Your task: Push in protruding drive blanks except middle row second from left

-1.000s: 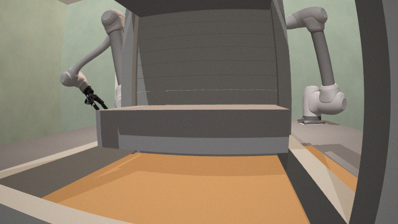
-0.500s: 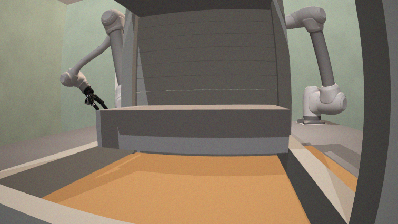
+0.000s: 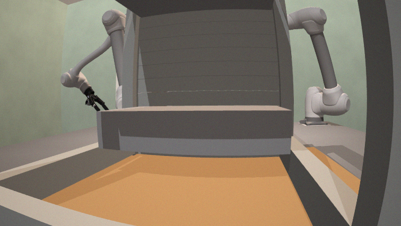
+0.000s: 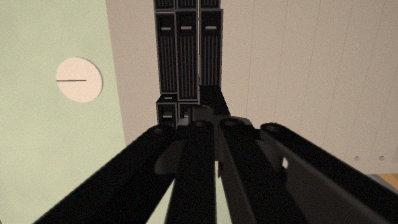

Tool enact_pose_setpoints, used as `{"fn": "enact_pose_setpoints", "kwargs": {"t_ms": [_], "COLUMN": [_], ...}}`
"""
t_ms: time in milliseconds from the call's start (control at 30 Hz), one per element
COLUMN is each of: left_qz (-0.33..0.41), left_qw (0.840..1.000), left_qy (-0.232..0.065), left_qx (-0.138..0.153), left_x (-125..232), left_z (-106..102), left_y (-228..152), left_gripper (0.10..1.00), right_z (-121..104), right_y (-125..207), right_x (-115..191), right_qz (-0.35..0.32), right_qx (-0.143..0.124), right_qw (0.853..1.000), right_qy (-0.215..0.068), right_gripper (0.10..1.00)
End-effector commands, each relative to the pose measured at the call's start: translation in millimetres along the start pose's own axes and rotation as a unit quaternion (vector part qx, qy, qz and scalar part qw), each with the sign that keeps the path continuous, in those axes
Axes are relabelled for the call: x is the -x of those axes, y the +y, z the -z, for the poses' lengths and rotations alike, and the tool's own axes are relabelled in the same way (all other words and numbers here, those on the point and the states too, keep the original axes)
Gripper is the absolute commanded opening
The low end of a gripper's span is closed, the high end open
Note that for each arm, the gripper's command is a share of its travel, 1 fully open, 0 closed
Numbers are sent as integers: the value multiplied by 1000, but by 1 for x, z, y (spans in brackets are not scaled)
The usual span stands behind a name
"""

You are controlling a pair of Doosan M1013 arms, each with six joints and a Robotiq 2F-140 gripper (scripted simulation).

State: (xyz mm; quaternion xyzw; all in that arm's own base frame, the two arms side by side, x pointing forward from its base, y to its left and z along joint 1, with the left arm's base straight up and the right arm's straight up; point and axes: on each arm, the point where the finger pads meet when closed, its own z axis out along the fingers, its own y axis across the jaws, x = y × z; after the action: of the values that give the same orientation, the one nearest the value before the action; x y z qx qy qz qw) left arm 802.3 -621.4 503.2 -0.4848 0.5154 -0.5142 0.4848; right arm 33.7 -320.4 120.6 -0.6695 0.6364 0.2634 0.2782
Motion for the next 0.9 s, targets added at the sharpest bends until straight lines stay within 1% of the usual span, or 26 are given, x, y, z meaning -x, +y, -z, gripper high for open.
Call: {"fn": "enact_pose_setpoints", "kwargs": {"t_ms": [0, 133, 267, 500, 733, 833, 867], "left_qz": [1, 1, 1, 1, 1, 1, 1], "left_qw": [1000, 1000, 1000, 1000, 1000, 1000, 1000], "left_qy": [0, 0, 0, 0, 0, 0, 0], "left_qx": [-1, -1, -1, -1, -1, -1, -1], "left_x": [-7, -15, -20, -23, -24, -24, -24], "left_z": [-14, -31, -42, -49, -52, -64, -64], "left_y": [0, 3, 4, 5, 5, 5, 5], "left_gripper": [99, 99, 99, 99, 99, 99, 99], "right_z": [0, 0, 0, 0, 0, 0, 0], "right_y": [0, 0, 0, 0, 0, 0, 0], "right_x": [0, 0, 0, 0, 0, 0, 0], "right_qz": [0, 0, 0, 0, 0, 0, 0], "right_qx": [0, 0, 0, 0, 0, 0, 0], "right_qw": [1000, 1000, 1000, 1000, 1000, 1000, 1000], "right_qy": [0, 0, 0, 0, 0, 0, 0], "right_gripper": [1000, 1000, 1000, 1000, 1000, 1000, 1000]}}
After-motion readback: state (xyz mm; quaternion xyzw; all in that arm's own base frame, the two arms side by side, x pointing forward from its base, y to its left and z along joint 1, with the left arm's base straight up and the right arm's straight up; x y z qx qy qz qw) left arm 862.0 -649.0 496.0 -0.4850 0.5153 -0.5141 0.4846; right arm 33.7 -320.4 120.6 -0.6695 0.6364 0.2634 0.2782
